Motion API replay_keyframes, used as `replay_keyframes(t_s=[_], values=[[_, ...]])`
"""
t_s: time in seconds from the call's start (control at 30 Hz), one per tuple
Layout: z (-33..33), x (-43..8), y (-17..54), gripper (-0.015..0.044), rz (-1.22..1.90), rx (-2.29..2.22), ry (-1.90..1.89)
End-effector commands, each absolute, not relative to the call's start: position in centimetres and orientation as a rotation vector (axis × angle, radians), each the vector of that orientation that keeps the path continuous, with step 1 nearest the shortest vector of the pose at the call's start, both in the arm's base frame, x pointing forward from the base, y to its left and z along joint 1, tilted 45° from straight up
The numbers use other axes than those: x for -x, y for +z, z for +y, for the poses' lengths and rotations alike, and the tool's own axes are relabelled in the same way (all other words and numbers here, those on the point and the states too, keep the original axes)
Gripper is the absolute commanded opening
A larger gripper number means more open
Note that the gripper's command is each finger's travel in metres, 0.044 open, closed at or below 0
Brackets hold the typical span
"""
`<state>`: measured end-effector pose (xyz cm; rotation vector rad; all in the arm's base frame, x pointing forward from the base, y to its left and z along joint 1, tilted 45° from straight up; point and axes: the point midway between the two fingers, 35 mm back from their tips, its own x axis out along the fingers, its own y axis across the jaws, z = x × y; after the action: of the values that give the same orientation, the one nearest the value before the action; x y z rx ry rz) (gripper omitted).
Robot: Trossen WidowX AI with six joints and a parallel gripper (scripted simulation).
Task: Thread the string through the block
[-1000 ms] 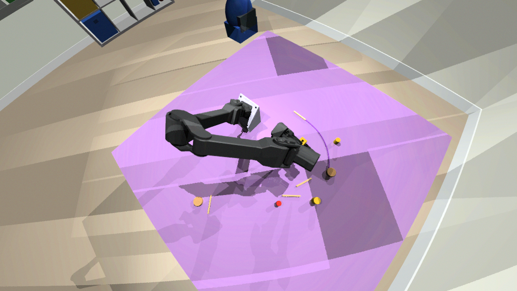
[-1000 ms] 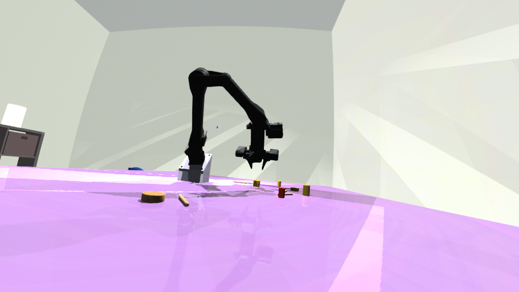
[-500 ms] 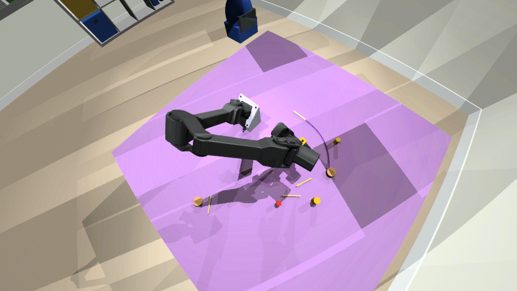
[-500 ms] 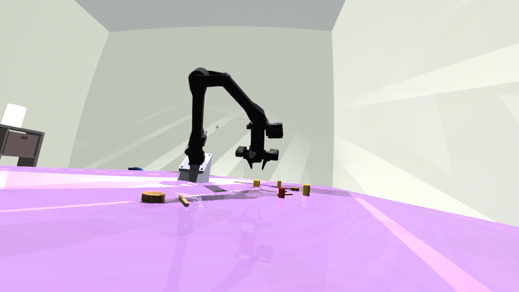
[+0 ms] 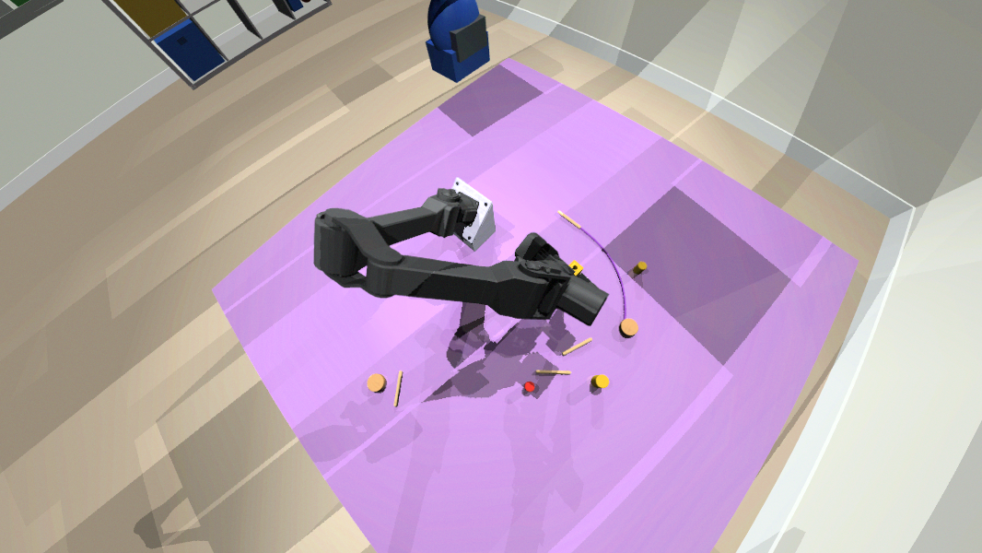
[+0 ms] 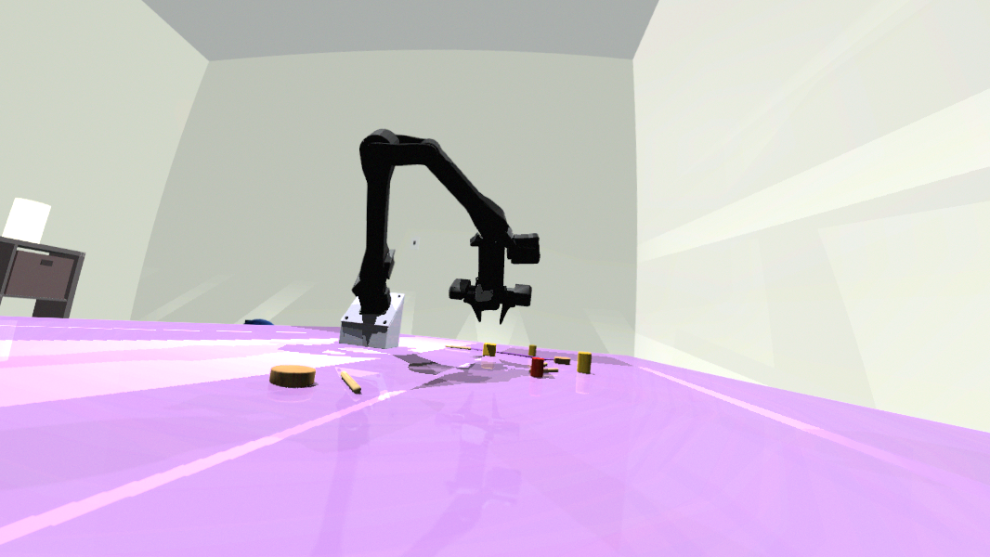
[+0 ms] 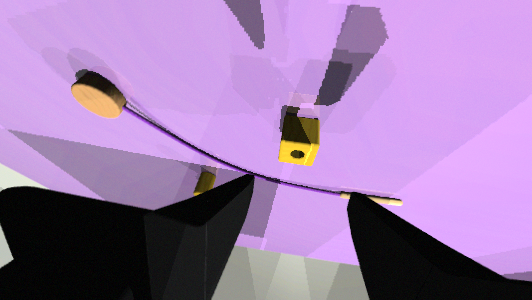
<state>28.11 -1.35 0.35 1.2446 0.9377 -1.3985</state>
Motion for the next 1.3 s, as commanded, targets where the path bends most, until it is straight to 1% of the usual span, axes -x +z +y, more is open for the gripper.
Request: replay_keyframes(t_s=[0.0,0.13,0.2,0.4,0.57,0.77,1.27], values=[[-1.3,-28.1,0.4,0.0236,0.935,-1.247,-1.402],[-1.3,-28.1,0.4,0.0236,0.935,-1.247,-1.402],[-1.3,-28.1,0.2,0.0289,0.978,-1.176,-1.363],[-1.0,-28.0,-1.2,0.0440,1.294,-0.570,-1.020],[-0.5,-28.1,-2.2,0.0440,1.510,-0.048,-0.681],[0.2,-28.3,-3.2,0.0440,1.697,0.573,-0.220],[1.5,-28.7,-4.8,0.0440,1.822,1.466,0.565]])
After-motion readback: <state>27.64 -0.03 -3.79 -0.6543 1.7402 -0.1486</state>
